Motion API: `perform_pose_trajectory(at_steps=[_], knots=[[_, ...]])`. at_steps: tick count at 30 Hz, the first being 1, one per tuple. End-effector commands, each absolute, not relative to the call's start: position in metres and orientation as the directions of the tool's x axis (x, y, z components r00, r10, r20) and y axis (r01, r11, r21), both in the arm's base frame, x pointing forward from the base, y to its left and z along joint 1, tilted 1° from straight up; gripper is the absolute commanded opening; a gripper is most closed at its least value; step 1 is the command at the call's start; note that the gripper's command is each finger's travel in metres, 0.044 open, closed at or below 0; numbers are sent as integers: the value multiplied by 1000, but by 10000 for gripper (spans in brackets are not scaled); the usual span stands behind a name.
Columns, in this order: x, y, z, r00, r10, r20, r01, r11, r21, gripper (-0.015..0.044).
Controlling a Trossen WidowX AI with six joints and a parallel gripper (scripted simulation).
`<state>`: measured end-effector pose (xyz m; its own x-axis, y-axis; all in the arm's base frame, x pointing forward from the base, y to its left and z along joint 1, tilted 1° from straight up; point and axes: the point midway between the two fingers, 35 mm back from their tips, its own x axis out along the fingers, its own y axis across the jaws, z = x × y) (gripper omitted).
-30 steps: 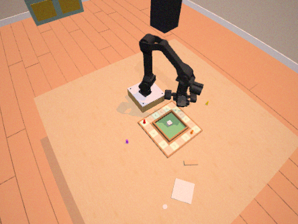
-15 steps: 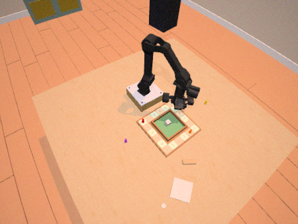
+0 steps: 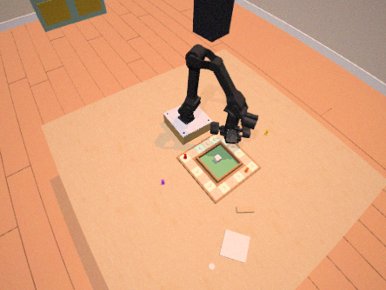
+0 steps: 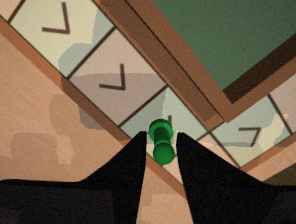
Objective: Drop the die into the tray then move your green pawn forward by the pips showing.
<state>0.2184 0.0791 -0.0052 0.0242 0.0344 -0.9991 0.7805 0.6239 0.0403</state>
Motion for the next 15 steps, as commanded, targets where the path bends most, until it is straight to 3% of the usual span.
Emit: perform_pose_trajectory(at_steps=[1, 11, 15], knots=[[219, 79, -5, 24, 34, -999, 780, 624, 40, 184], [218, 78, 45, 19, 28, -999, 783, 621, 32, 440], [216, 62, 55, 19, 26, -999, 727, 686, 32, 440]])
